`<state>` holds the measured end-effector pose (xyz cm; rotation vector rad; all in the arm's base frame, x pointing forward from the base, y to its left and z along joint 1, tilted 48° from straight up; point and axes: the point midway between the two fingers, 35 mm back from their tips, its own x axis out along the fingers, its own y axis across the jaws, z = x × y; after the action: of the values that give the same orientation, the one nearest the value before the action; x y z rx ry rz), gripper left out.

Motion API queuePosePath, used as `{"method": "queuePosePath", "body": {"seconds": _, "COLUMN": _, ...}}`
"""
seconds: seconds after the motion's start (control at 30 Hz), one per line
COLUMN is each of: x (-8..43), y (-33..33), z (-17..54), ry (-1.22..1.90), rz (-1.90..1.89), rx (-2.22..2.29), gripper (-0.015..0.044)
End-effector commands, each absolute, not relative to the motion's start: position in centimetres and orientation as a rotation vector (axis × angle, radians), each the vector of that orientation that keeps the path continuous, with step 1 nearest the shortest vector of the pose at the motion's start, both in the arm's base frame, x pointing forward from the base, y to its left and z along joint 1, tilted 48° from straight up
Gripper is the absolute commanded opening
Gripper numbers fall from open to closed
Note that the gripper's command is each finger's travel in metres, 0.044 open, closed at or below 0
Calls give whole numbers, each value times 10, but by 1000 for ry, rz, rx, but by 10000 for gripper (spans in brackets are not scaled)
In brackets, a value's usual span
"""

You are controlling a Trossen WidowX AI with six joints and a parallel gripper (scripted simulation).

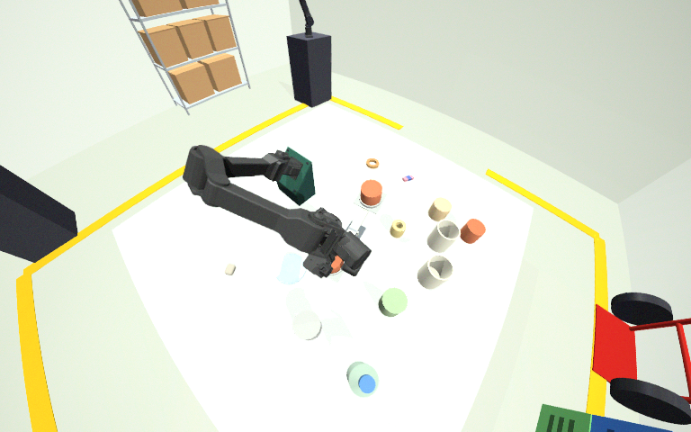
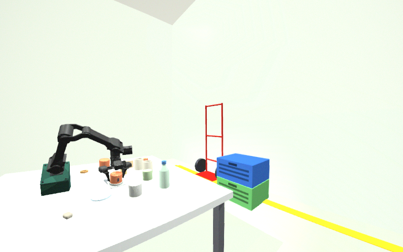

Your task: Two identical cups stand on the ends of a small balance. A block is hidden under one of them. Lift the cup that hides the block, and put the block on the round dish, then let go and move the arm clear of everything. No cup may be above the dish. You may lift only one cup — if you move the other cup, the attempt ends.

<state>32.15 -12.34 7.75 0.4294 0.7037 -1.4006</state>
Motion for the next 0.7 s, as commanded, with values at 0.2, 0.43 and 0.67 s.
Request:
{"method": "queuePosePath", "body": {"seconds": 0.2, "x": 321, "y": -125, "z": 76, "ry": 705, "rz": -1400, "rx": 423, "gripper": 288}}
{"method": "queuePosePath", "body": {"seconds": 0.43, "x": 322, "y": -121, "z": 79, "ry": 706, "rz": -1399, "rx": 425, "gripper": 105}}
{"method": "queuePosePath", "body": {"seconds": 0.67, "x": 324, "y": -115, "z": 84, "ry": 709, "rz": -1398, "rx": 427, "gripper": 0}}
